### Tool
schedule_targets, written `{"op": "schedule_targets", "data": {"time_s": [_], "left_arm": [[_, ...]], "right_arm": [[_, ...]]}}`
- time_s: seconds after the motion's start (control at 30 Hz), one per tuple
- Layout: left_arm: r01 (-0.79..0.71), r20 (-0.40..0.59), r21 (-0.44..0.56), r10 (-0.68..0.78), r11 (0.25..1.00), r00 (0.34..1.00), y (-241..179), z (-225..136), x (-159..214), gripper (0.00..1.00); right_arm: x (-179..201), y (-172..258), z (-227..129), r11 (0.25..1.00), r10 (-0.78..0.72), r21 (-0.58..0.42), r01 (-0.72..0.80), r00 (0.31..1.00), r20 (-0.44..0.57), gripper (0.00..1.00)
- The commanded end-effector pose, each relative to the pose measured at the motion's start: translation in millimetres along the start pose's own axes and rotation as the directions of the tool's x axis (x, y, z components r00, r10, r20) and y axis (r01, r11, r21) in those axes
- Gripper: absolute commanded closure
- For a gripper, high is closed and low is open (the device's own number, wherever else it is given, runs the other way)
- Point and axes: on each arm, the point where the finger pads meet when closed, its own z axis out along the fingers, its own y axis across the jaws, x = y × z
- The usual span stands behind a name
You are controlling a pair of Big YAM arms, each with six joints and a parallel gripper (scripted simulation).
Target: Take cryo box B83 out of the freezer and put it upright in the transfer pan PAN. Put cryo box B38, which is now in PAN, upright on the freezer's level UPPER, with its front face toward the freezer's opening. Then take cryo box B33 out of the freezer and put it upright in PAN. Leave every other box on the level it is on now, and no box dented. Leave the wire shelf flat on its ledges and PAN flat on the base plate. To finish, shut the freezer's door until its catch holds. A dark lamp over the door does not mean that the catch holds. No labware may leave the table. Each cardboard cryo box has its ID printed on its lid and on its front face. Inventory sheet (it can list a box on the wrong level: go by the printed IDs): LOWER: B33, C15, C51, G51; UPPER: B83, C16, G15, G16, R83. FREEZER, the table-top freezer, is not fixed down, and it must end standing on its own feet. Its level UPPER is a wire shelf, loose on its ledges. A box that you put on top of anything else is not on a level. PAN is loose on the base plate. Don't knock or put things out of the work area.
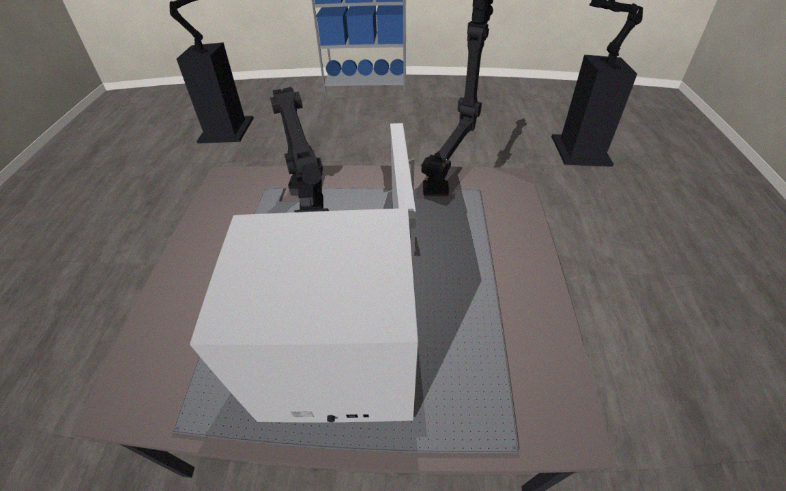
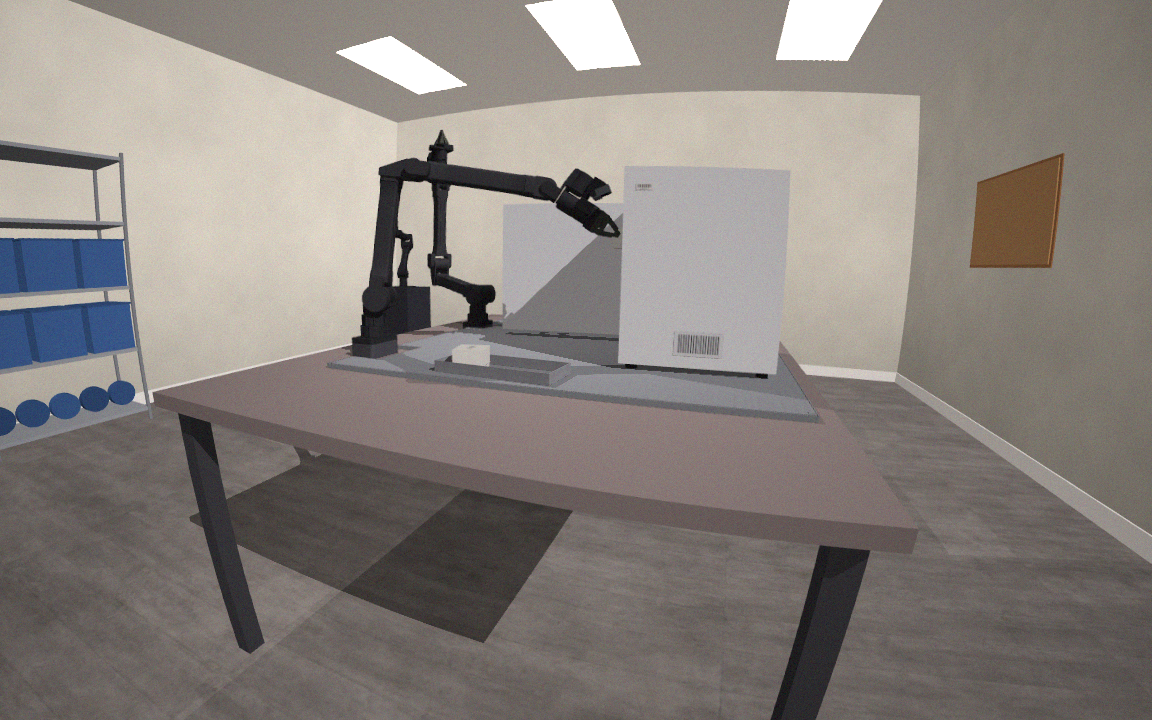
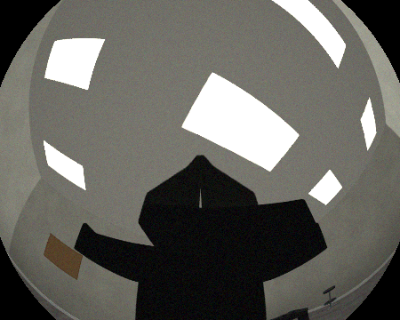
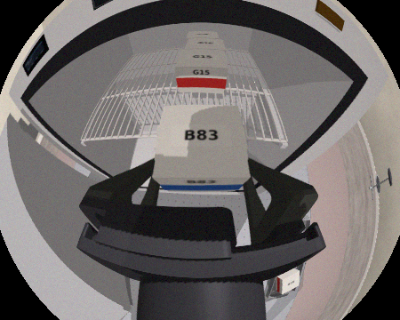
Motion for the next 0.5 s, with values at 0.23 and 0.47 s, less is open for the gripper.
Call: {"op": "schedule_targets", "data": {"time_s": [0.23, 0.47], "left_arm": [[0.012, -0.037, -0.002, -0.013, 1.000, 0.999, 0.7, 0.7, 13.5, 1.00], [0.012, -0.037, -0.002, -0.013, 1.000, 0.999, 0.7, 0.7, 13.5, 1.00]], "right_arm": [[-18.2, 7.6, -31.0, 1.000, 0.023, -0.014, -0.022, 0.998, 0.064, 0.23], [-13.9, 7.1, -41.7, 1.000, 0.023, -0.014, -0.022, 0.998, 0.063, 0.23]]}}
